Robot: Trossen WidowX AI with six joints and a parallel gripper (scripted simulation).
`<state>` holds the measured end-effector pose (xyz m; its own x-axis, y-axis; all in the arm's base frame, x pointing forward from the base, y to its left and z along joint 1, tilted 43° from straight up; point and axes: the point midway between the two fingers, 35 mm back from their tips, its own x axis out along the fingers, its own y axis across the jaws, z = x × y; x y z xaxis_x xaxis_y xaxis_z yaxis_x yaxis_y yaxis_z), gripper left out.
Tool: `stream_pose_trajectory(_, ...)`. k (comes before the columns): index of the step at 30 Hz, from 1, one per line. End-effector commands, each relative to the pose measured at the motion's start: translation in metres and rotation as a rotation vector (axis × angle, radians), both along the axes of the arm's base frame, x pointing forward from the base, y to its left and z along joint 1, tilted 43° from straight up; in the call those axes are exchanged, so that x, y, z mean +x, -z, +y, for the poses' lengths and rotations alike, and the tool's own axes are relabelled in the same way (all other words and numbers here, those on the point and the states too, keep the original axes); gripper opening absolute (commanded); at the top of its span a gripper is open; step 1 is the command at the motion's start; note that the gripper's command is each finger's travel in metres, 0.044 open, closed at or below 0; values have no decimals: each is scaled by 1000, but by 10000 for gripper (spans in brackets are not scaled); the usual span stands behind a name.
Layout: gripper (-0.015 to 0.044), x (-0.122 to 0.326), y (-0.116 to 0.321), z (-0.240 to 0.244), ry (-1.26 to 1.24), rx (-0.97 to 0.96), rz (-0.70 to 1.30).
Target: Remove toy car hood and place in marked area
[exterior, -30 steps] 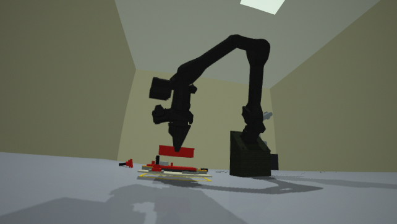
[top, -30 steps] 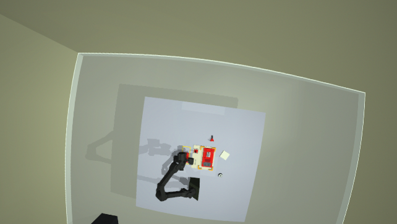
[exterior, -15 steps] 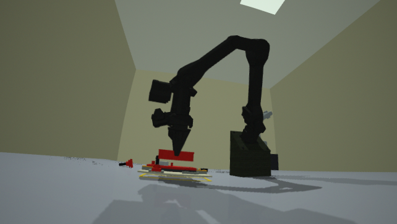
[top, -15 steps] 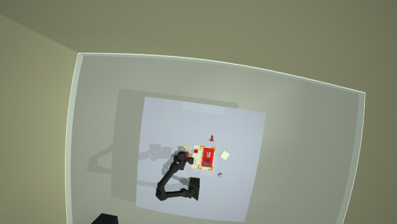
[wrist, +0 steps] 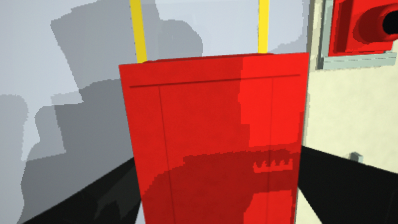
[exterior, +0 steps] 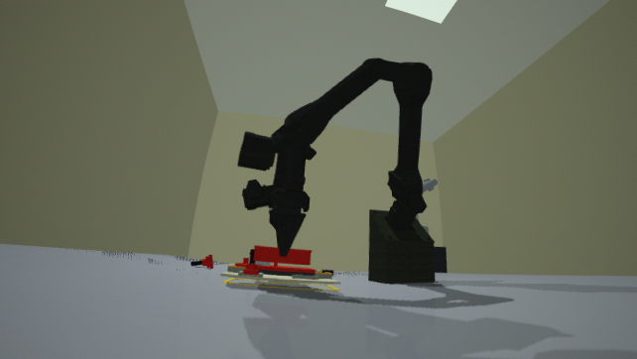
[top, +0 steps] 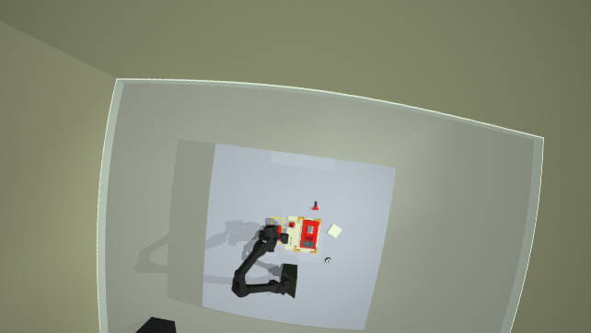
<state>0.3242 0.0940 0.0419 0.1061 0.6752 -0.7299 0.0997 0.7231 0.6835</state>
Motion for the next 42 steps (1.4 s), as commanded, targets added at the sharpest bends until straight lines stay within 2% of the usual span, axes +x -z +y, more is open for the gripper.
stream_pose_trajectory(1, 0, -1, 3, 2, 1, -3, 5)
stream_pose_trajectory(42, 0, 0, 19, 19, 1, 0, 5)
